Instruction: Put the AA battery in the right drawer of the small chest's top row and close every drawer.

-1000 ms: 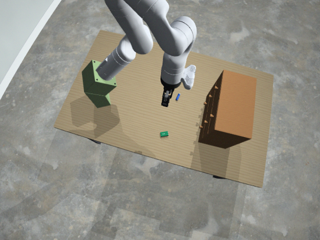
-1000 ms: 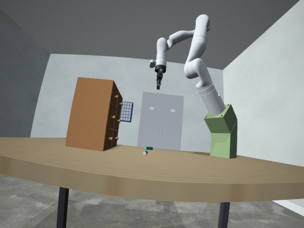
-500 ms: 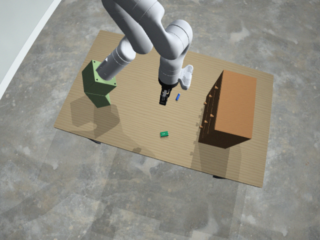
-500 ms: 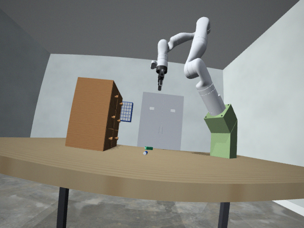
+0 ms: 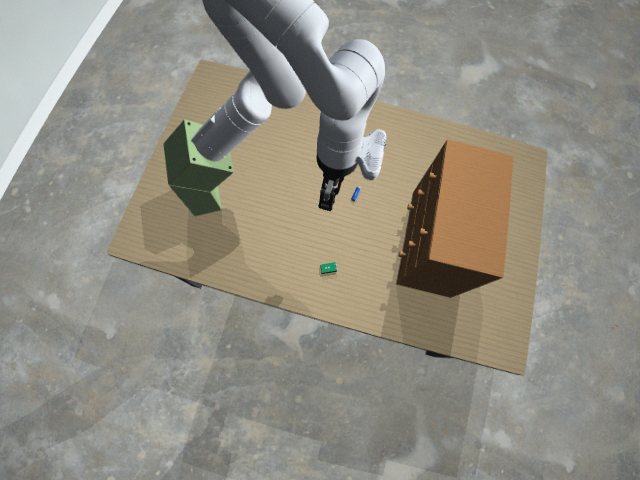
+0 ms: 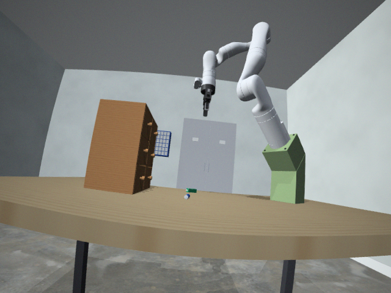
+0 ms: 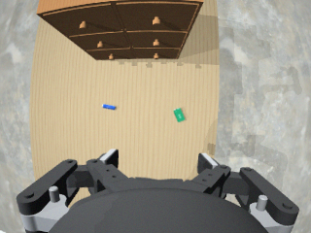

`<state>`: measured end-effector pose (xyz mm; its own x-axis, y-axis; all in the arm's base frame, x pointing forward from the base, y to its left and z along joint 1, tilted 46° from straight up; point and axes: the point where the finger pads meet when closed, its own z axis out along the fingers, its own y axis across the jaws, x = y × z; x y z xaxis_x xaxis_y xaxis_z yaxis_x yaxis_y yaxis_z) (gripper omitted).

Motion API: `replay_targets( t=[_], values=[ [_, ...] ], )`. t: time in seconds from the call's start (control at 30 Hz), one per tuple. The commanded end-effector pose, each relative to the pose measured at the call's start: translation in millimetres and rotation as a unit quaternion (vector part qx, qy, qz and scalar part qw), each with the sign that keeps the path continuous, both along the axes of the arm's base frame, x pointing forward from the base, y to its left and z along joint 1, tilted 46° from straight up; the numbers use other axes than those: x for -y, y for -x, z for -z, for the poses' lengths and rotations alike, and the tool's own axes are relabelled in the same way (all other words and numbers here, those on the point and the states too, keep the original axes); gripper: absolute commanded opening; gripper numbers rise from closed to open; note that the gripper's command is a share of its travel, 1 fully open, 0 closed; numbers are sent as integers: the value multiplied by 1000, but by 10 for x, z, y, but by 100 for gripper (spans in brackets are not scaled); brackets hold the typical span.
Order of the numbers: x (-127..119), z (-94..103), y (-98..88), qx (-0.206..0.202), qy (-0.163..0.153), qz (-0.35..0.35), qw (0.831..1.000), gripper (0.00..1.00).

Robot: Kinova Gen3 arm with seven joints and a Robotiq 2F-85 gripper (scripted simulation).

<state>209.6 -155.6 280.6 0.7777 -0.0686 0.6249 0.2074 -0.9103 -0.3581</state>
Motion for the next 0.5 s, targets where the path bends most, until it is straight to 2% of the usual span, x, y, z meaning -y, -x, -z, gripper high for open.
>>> replay_targets(
  t=[0.0,0.27,0.47],
  values=[
    [-21,9,14,-2,-2,-4,1000,100],
    [-24,9,16,-4,-4,-2,1000,100],
    [-42,10,28,-16,-17,10,1000,100]
  ],
)
